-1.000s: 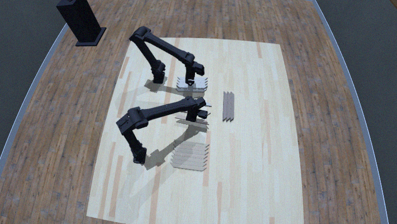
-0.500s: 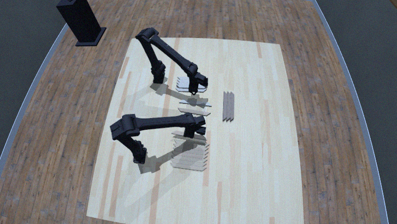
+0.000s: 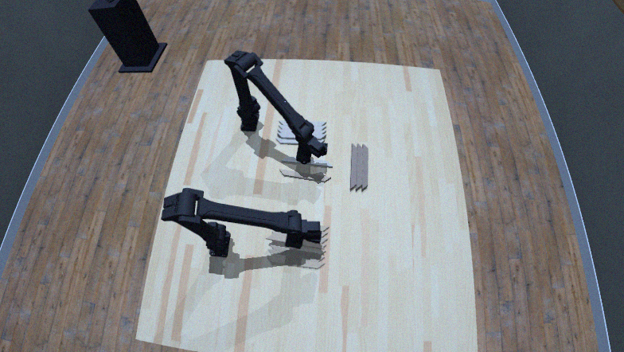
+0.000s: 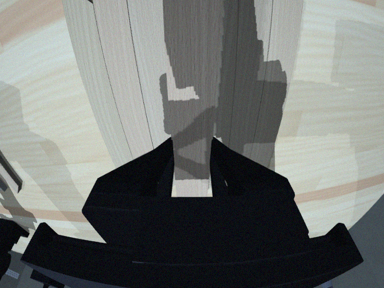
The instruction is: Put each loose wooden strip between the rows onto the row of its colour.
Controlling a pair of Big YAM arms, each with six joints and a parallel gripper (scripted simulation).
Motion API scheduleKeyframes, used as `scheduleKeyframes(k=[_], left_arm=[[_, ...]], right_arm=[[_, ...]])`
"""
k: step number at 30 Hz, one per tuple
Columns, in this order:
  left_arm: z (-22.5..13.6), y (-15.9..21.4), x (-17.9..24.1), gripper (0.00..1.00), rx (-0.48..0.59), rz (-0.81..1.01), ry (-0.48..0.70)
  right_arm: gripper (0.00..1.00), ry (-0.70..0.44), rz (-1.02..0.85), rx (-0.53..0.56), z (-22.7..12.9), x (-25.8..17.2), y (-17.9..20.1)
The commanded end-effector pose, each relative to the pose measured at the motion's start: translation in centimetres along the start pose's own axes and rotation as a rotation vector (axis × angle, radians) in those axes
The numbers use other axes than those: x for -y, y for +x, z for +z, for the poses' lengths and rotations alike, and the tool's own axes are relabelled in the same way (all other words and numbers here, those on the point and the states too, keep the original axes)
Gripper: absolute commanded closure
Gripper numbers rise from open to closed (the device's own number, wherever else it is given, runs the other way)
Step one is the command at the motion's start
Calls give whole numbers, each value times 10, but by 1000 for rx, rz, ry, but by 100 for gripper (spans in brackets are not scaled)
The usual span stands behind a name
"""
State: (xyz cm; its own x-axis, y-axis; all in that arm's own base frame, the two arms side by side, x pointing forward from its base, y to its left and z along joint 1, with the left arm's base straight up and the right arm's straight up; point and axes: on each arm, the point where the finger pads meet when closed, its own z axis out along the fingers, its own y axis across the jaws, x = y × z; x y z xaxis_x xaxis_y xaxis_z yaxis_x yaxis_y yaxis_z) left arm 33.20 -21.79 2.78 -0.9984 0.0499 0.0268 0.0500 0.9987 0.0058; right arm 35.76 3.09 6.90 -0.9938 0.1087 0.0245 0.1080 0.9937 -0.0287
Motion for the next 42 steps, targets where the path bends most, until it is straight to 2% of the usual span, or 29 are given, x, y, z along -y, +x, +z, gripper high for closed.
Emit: scheduleKeyframes(k=[1, 7, 11, 19, 25, 29, 34, 37, 38, 39, 41, 42], left_arm=[[-19, -27, 10, 48, 51, -16, 16], [-27, -28, 11, 48, 66, -16, 27], [-27, -28, 11, 48, 66, -16, 27], [-10, -37, 10, 49, 64, -27, 26], [6, -29, 7, 57, 45, -22, 14], [12, -29, 7, 59, 44, -22, 14], [-1, -29, 8, 73, 71, -27, 30], [-2, -29, 8, 73, 73, -26, 31], [-2, -28, 8, 76, 72, -26, 31], [-1, -28, 8, 79, 72, -25, 31], [0, -25, 7, 100, 68, -25, 28], [2, -22, 5, 100, 62, -25, 25]], right_arm=[[79, -18, -62, 26, 4, 26, -12], [79, -17, -31, 19, 17, 30, -13], [79, -19, -40, 33, 12, 26, -19], [79, -19, -46, 25, 16, 26, -15], [79, -18, -42, 11, 36, 31, -10], [79, -22, -43, 50, 32, 27, -33], [79, -19, -45, 20, 47, 24, -12], [79, -18, -45, 11, 51, 24, -10], [79, -19, -45, 23, 47, 24, -16], [67, -20, -42, 36, 39, 25, -19], [48, -23, -47, 63, 22, 26, -26], [48, -23, -47, 68, 17, 26, -27]])
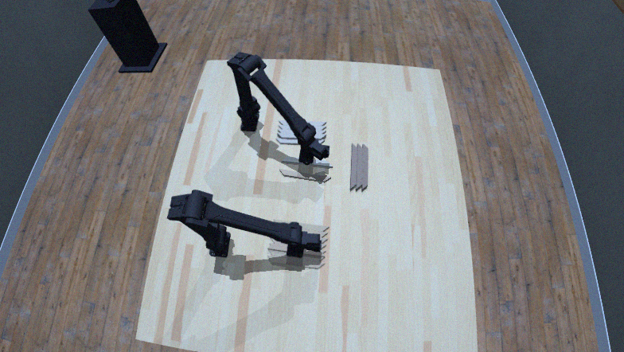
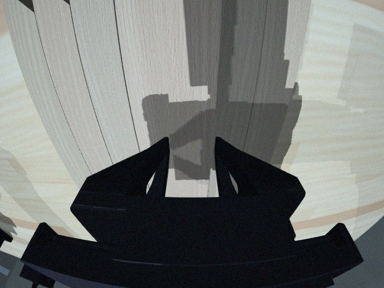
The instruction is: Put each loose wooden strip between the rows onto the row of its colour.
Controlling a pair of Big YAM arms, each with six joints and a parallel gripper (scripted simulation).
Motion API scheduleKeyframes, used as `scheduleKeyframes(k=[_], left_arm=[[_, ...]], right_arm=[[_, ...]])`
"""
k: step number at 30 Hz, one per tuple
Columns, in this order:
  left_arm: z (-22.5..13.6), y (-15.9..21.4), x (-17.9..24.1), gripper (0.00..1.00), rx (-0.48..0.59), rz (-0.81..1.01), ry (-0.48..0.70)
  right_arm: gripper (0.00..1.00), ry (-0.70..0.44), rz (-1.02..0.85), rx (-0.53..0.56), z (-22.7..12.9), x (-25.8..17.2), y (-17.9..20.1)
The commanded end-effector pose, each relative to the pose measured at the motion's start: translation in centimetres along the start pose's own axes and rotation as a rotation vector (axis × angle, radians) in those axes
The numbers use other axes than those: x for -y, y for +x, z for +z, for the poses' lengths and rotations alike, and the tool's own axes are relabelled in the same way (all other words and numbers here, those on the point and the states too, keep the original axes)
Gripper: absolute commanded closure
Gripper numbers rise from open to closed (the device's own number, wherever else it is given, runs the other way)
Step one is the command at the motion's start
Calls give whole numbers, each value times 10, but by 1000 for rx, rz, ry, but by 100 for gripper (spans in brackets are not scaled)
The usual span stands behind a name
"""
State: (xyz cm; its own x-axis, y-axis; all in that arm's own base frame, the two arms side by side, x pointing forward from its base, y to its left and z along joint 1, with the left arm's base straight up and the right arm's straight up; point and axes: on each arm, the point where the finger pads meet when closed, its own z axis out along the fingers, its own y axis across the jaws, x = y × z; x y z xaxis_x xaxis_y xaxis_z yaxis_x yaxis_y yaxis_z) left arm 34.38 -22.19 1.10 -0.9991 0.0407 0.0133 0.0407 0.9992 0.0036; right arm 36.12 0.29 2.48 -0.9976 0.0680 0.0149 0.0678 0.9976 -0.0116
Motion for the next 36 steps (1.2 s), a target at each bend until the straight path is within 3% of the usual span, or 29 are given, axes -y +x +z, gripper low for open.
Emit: scheduleKeyframes(k=[1, 2, 4, 5, 9, 13, 18, 28, 32, 36], left_arm=[[-12, -7, 0, 100, 43, -16, 19], [-10, -4, -1, 100, 38, -16, 16], [-13, -6, 1, 79, 39, -13, 17], [-19, -10, 3, 79, 47, -13, 21], [-54, -17, 5, 79, 62, -13, 30], [-63, -12, -9, 79, 54, -7, 24], [-58, 10, -44, 79, 24, -7, 7], [-60, 3, -35, 79, 32, 4, 12], [-62, 10, -59, 79, 24, 28, 8], [-69, 20, -108, 79, 19, 26, 8]], right_arm=[[36, -6, -7, 59, -31, 0, -20], [25, -6, -7, 60, -35, -1, -20], [2, -6, -7, 62, -46, -1, -20], [0, -6, -6, 64, -51, -1, -20], [0, -7, -4, 69, -71, -2, -20], [0, -7, -5, 71, -80, -3, -20], [0, -8, -7, 76, -97, -3, -21], [0, -8, -7, 78, -106, -4, -20], [45, -32, 40, 110, -98, -21, -39], [48, -133, 57, 196, -96, -76, -76]])
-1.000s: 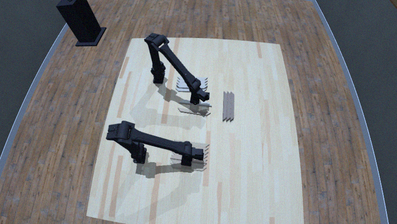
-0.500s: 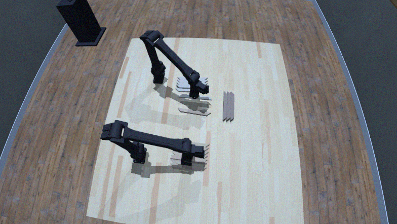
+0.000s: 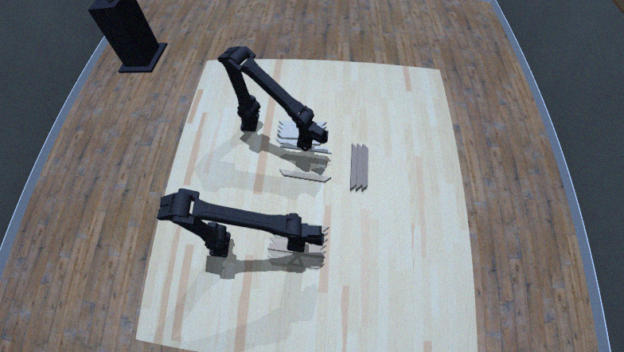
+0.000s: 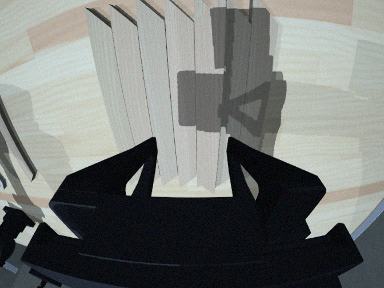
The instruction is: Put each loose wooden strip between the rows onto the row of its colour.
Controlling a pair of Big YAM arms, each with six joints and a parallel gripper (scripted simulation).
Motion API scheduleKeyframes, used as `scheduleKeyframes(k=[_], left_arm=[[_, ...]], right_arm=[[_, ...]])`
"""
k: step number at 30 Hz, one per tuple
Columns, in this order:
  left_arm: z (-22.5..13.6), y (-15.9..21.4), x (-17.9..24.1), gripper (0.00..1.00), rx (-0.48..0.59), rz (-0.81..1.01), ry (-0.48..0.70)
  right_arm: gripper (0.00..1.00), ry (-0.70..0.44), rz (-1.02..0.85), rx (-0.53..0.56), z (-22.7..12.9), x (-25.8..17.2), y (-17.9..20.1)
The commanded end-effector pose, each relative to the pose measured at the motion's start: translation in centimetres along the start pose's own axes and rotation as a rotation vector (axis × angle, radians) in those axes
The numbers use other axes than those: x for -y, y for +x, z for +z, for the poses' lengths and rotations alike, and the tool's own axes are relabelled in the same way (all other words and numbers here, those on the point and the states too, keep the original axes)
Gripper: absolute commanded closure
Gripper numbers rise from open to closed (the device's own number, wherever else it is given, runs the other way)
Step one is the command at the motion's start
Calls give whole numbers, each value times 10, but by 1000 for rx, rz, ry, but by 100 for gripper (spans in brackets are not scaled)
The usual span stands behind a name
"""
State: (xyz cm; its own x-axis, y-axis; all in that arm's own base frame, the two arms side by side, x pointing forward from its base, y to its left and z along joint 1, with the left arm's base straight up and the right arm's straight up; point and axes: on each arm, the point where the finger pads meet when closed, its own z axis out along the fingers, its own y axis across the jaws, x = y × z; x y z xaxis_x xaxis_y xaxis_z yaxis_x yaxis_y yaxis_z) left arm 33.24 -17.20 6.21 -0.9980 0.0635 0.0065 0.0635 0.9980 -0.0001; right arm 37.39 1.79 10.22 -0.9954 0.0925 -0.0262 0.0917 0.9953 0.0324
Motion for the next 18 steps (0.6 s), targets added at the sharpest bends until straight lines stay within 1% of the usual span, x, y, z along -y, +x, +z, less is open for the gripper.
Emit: scheduleKeyframes(k=[1, 4, 7, 9, 10, 11, 14, 16, 18], left_arm=[[-20, 11, -70, 79, 11, -3, 4], [-24, 22, -100, 79, 9, -28, 6], [-21, 31, -124, 79, 18, -56, 8], [-21, 31, -124, 79, 18, -56, 8], [-19, 35, -130, 79, 18, -64, 8], [-17, 38, -135, 79, 17, -73, 8], [-11, 43, -145, 79, 21, -93, 8], [-4, 45, -148, 79, 16, -110, 8], [6, 47, -149, 79, -1, -122, 7]], right_arm=[[48, -119, 31, 169, -11, -78, -70], [48, -187, 29, 196, -8, -114, -82], [48, -265, 29, 208, -7, -158, -90], [48, -265, 29, 208, -7, -158, -90], [48, -317, 29, 212, -11, -191, -95], [48, -343, 33, 185, -4, -215, -89], [48, -359, 40, 131, 5, -254, -75], [48, -342, 46, 87, 14, -280, -61], [48, -292, 56, 38, 26, -305, -41]])
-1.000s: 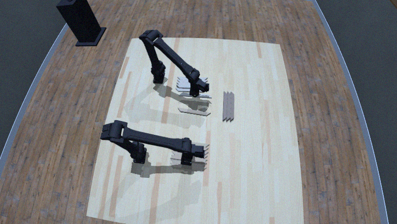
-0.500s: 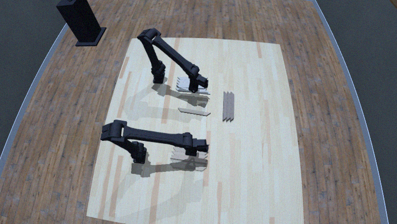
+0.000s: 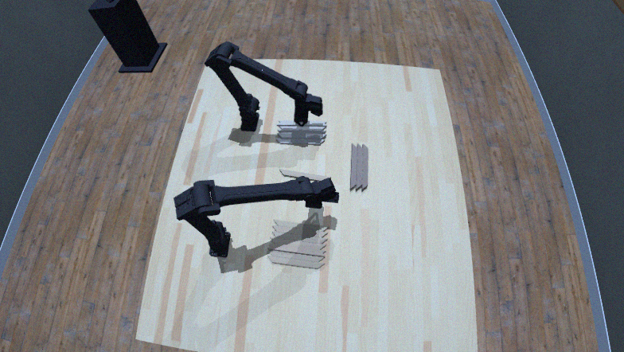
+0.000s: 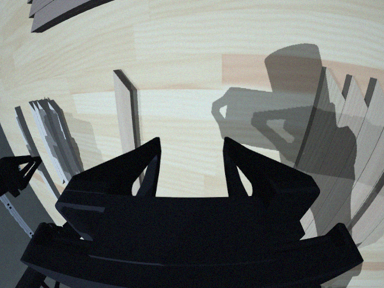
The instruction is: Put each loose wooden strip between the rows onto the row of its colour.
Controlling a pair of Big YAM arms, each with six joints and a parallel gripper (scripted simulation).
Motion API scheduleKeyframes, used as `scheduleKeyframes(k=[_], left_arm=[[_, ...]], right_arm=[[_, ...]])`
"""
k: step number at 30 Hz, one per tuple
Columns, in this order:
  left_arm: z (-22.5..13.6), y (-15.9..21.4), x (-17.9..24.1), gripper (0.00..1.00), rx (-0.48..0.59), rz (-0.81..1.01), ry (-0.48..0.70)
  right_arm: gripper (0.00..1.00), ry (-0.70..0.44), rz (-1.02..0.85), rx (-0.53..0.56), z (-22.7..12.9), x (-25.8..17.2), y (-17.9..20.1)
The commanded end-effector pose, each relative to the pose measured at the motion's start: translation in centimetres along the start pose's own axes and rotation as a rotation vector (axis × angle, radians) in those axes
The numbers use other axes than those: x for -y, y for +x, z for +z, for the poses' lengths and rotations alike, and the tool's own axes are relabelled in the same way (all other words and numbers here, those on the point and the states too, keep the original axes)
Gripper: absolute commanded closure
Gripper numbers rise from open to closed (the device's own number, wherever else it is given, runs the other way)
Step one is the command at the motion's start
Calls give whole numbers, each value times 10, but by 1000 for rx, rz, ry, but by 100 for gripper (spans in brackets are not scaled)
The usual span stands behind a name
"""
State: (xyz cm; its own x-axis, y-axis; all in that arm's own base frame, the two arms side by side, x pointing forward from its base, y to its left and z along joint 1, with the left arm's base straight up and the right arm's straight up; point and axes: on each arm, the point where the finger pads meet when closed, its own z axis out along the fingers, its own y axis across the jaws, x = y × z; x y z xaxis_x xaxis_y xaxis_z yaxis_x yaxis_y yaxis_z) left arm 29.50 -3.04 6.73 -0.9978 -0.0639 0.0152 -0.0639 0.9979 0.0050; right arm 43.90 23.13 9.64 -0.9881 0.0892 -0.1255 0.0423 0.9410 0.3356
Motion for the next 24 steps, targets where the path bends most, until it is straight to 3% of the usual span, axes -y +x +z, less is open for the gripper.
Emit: scheduleKeyframes(k=[1, 6, 13, 24], left_arm=[[15, 0, -10, 79, -2, 4, 10], [10, -8, -9, 79, 17, 4, 12], [4, -11, -7, 79, 36, 12, 14], [11, -6, -8, 79, 18, 17, 12]], right_arm=[[48, 47, 89, -55, 43, -91, 11], [48, 189, 93, -97, 71, -115, 51], [48, 296, 68, -105, 87, -126, 79], [50, 342, 43, -113, 106, -112, 89]])
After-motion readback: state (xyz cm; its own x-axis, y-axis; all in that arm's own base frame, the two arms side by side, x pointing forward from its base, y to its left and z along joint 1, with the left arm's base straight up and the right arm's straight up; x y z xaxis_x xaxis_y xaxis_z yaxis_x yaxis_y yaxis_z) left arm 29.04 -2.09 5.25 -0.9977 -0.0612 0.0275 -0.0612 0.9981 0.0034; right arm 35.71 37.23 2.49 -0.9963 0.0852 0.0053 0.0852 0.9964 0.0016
